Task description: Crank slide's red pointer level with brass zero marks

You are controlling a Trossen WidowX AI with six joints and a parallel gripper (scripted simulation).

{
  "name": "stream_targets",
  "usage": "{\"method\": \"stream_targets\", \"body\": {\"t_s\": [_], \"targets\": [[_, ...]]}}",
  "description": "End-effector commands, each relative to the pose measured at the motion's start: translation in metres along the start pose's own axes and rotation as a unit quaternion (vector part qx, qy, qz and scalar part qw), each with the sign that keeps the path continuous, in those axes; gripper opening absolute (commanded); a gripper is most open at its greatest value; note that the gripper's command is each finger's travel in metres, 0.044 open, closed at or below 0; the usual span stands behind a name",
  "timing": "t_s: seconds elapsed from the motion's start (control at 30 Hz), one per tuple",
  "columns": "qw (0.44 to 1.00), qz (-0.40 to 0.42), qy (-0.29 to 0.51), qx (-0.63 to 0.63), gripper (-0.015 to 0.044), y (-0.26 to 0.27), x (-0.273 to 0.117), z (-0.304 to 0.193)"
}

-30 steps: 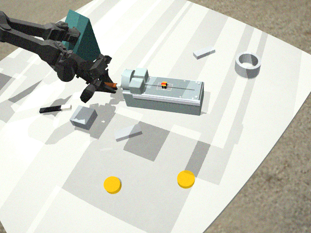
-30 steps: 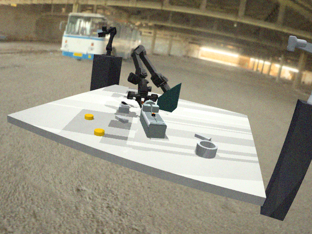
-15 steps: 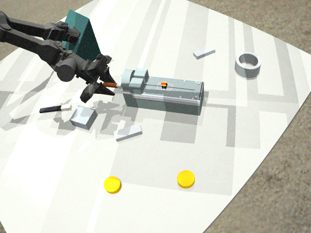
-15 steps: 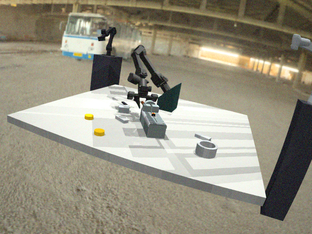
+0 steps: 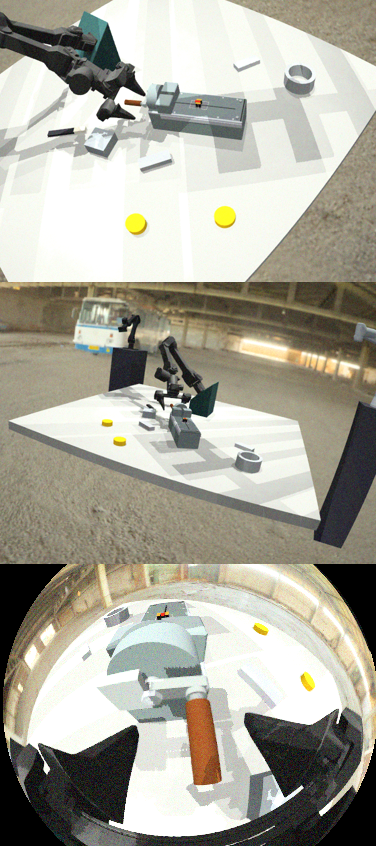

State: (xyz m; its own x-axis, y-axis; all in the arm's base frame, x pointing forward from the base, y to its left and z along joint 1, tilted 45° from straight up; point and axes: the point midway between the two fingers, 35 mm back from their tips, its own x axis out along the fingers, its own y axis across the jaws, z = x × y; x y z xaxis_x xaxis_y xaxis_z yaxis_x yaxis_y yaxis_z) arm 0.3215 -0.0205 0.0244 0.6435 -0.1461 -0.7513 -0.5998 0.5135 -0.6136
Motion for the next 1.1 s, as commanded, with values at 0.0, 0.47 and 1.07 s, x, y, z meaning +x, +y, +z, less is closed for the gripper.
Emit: {"method": "stream_targets", "body": {"t_s": [0.0,0.47,1.07], "targets": [[1.000,-0.005,-0.003,0.003,0.0440,-0.004,-0.013,0.014],[1.000,-0.001,-0.004,0.003,0.0440,-0.004,-0.055,0.061],[0.999,-0.021,0.014,0.040,0.0440,0.002,-0.064,0.119]]}}
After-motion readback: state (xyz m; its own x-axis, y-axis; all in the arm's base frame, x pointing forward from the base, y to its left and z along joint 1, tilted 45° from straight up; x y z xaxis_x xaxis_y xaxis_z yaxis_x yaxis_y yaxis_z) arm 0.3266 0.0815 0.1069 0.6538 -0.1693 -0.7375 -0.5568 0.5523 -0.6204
